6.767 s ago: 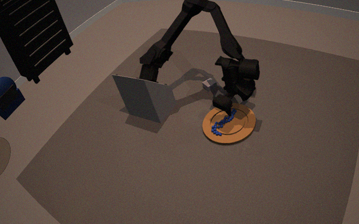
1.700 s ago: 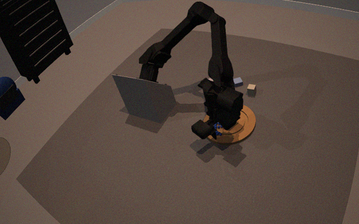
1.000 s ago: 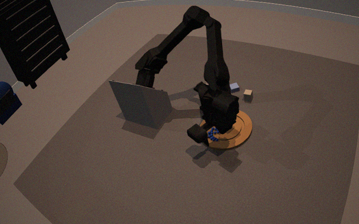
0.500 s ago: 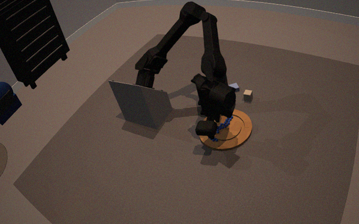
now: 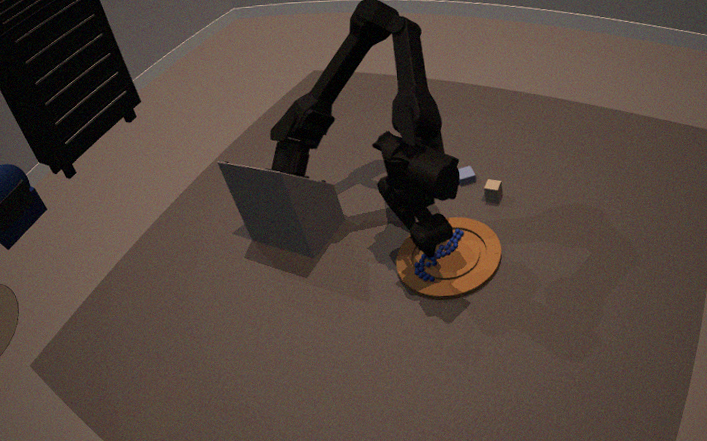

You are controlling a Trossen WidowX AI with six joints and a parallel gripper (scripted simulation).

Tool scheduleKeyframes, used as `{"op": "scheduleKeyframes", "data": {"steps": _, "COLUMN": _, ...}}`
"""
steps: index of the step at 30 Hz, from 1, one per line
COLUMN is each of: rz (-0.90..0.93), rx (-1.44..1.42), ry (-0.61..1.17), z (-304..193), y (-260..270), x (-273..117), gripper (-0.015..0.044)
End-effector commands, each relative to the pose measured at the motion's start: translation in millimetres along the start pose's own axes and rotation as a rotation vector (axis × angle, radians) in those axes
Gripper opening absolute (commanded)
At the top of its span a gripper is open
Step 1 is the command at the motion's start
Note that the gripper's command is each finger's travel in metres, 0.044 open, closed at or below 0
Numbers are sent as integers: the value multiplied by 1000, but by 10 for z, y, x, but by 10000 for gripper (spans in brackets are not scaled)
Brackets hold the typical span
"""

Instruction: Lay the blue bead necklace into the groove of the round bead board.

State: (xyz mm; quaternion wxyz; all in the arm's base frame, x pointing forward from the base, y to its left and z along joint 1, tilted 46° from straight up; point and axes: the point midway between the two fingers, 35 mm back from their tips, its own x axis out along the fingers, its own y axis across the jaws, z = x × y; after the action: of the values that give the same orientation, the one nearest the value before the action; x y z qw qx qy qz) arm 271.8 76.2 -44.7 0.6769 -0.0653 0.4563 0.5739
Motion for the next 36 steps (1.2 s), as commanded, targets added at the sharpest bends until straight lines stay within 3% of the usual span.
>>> {"op": "scheduleKeyframes", "data": {"steps": 1, "rz": 0, "rx": -14, "ry": 3, "z": -9, "y": 11, "x": 27, "gripper": 380}}
{"op": "scheduleKeyframes", "data": {"steps": 30, "rz": 2, "rx": -14, "ry": 1, "z": -9, "y": 18, "x": 396, "gripper": 380}}
{"op": "scheduleKeyframes", "data": {"steps": 36, "rz": 0, "rx": -19, "ry": 5, "z": -6, "y": 10, "x": 372, "gripper": 222}}
